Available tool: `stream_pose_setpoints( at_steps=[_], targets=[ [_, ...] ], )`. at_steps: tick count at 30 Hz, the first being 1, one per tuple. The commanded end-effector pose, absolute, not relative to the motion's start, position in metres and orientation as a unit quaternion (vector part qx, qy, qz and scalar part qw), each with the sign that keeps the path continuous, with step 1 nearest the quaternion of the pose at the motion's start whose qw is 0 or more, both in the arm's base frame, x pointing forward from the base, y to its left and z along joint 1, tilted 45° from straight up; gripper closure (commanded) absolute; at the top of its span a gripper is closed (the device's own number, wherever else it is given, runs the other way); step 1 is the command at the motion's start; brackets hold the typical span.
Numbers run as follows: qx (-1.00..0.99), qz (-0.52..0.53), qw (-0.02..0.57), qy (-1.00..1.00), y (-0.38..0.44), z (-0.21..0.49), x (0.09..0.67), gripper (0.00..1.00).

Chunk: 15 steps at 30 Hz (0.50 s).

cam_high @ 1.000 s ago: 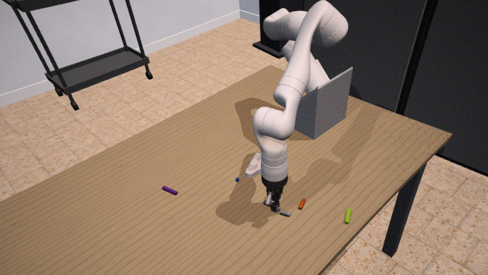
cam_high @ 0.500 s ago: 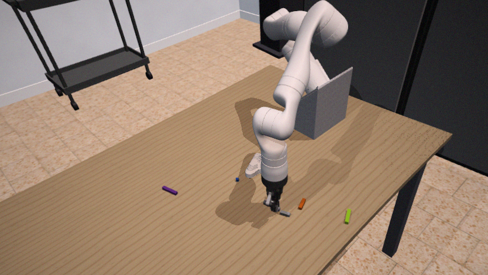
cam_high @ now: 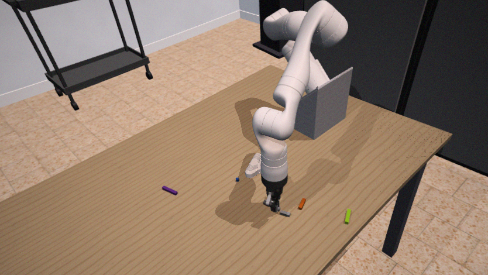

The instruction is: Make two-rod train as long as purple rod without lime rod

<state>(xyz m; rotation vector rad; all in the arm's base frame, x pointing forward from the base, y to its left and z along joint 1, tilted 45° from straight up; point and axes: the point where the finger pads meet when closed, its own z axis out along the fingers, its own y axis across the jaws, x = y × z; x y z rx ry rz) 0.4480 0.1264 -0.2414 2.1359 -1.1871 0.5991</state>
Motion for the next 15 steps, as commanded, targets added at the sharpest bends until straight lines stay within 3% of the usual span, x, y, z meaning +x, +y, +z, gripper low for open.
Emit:
stream_pose_setpoints(
  at_steps=[1, 15],
  targets=[
    [0.808, 0.227, 0.307, -0.449, 0.1279, -0.2409, 0.4484, 0.95],
    [0.808, 0.227, 0.307, -0.449, 0.1262, -0.2425, 0.4486, 0.95]
  ],
)
